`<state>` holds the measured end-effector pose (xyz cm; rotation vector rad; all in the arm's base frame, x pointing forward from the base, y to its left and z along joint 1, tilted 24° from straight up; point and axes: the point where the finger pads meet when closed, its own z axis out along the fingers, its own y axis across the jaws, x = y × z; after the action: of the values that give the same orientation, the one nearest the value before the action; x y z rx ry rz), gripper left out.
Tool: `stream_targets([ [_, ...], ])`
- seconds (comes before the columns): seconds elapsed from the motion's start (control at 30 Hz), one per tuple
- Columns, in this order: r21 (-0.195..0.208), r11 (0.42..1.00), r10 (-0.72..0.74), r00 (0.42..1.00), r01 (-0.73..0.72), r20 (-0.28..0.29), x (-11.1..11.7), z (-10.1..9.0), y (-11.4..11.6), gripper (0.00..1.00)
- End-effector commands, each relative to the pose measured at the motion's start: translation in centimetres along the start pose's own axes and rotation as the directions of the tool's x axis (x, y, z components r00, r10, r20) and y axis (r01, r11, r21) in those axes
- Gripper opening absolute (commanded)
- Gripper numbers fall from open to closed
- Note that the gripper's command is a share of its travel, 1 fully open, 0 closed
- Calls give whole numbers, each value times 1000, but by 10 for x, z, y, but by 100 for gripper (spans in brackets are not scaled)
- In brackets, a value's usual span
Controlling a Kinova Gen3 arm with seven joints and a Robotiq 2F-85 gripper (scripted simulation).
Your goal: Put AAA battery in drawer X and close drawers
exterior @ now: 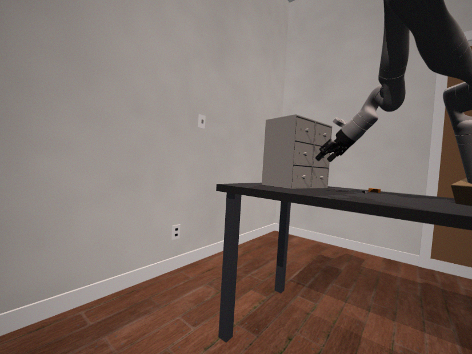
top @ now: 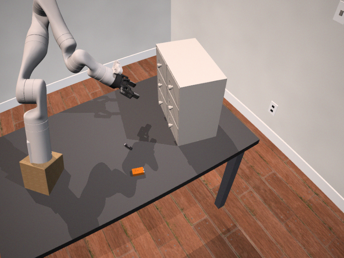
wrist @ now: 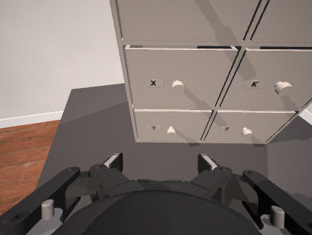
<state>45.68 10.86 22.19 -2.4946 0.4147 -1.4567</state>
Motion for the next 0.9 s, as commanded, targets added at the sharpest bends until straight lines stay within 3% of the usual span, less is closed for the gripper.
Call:
stream_targets([
  [0.0,12,1000,15,1000,-15,12,4,-4,-4,100],
  [0.3,16,1000,8,994,-10,106,5,-18,-1,100],
  [0.37,16,1000,8,994,-10,106,5,-18,-1,100],
  [0.87,19,1000,2,954,-9,301,10,-50,-2,100],
])
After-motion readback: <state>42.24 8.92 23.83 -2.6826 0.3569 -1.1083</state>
